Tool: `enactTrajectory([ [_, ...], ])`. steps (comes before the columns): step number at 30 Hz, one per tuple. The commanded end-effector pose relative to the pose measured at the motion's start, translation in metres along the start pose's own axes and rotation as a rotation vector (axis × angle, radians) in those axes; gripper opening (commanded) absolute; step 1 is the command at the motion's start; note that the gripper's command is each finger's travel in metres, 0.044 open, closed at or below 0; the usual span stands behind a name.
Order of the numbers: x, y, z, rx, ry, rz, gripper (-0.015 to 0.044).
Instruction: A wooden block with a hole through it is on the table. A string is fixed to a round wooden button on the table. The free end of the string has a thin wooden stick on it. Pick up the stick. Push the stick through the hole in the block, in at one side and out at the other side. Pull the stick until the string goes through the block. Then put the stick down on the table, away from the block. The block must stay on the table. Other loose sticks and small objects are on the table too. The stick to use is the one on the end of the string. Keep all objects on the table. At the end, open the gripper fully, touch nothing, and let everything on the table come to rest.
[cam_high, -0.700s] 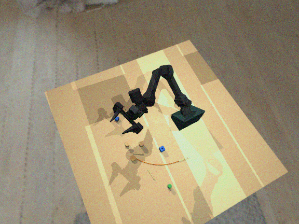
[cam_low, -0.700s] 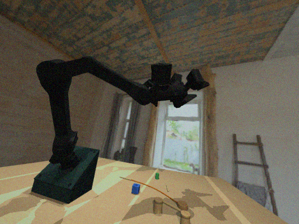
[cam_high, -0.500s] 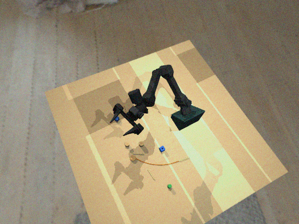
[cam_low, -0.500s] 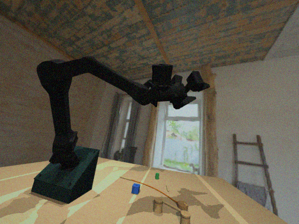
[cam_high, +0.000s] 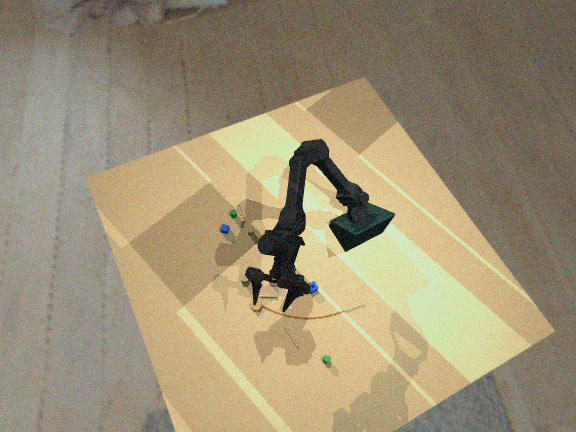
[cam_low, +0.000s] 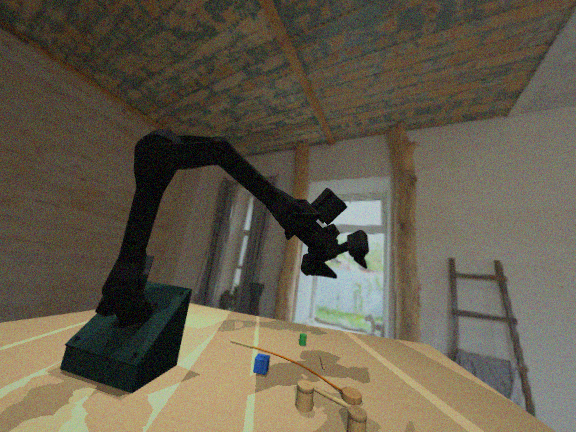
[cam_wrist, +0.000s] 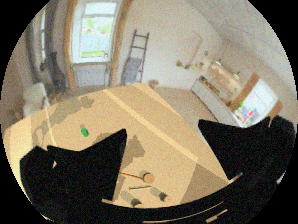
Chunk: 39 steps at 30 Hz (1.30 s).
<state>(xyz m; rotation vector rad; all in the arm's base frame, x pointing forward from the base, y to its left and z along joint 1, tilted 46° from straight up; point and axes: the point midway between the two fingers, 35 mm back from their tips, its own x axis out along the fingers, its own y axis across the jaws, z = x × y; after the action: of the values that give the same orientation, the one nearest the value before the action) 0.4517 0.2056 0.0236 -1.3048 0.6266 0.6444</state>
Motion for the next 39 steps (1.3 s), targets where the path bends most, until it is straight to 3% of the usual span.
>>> enactTrajectory([
  [1,0.013,0.057,-0.031,-0.140,0.178,0.182,0.0440],
  [9,-0.002,0.156,-0.107,-0.493,0.528,0.579,0.0440],
  [15,-0.036,0.194,-0.152,-0.772,0.728,0.846,0.0440],
  [31,-0.037,0.194,-0.154,-0.766,0.739,0.847,0.0440],
  [39,-0.040,0.192,-0.152,-0.113,0.966,0.514,0.0440],
])
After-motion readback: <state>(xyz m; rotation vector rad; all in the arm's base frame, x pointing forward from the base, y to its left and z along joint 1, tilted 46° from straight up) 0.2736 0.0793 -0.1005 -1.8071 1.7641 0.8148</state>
